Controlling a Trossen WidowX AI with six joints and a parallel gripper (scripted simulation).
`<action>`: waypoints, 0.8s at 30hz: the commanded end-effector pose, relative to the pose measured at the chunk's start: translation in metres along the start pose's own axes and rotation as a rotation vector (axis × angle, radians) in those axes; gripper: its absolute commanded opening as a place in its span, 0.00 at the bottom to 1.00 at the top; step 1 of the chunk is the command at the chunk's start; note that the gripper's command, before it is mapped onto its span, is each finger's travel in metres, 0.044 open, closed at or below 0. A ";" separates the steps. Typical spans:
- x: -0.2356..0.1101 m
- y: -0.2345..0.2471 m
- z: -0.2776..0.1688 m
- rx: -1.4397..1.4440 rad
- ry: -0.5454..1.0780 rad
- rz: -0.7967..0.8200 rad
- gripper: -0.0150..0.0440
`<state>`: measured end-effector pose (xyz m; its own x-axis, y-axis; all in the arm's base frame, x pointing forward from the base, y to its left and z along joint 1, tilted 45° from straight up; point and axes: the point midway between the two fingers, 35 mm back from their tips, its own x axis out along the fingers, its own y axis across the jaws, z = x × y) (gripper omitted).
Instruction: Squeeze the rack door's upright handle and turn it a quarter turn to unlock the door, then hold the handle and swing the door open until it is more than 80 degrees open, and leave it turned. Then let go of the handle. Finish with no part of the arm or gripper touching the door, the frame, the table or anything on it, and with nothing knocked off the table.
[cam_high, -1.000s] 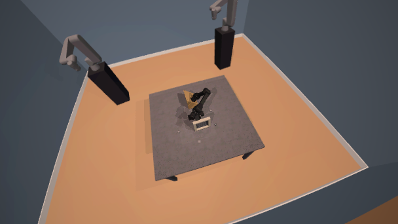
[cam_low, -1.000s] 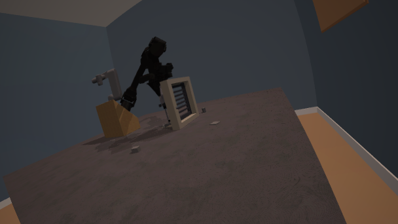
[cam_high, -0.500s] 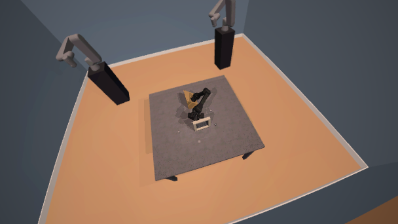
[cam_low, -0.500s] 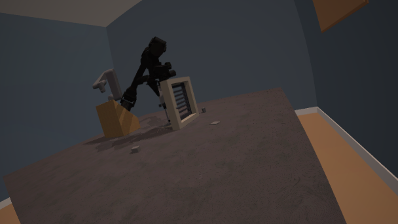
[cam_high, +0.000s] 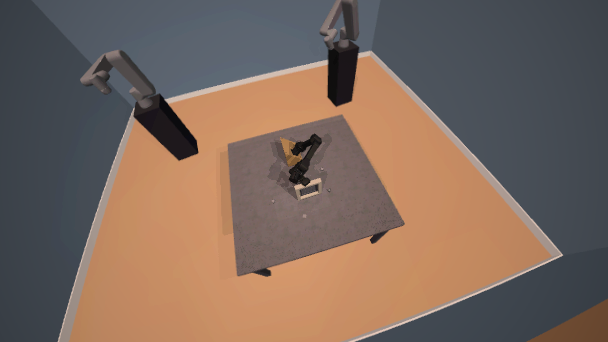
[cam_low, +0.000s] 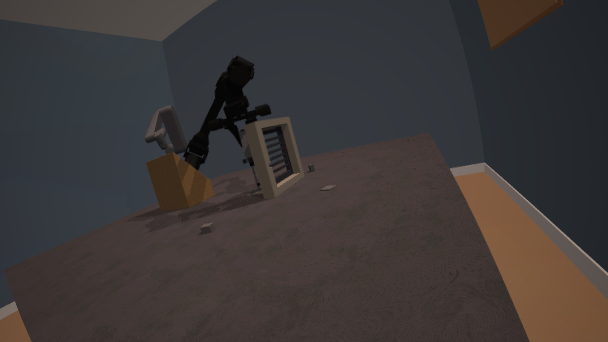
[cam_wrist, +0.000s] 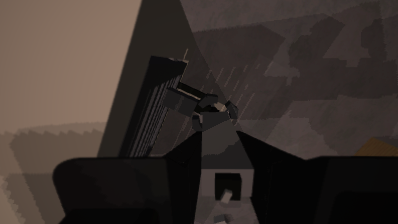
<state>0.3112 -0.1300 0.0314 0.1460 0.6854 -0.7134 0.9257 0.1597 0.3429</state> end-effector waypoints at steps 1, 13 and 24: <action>0.000 0.000 0.000 0.189 -0.001 0.001 0.27; 0.000 0.000 0.000 0.772 -0.001 0.002 0.27; 0.000 0.000 0.000 0.804 -0.001 0.002 0.32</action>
<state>0.3110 -0.1311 0.0305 0.1447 0.6805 -0.7183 0.9022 -0.3888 -0.1866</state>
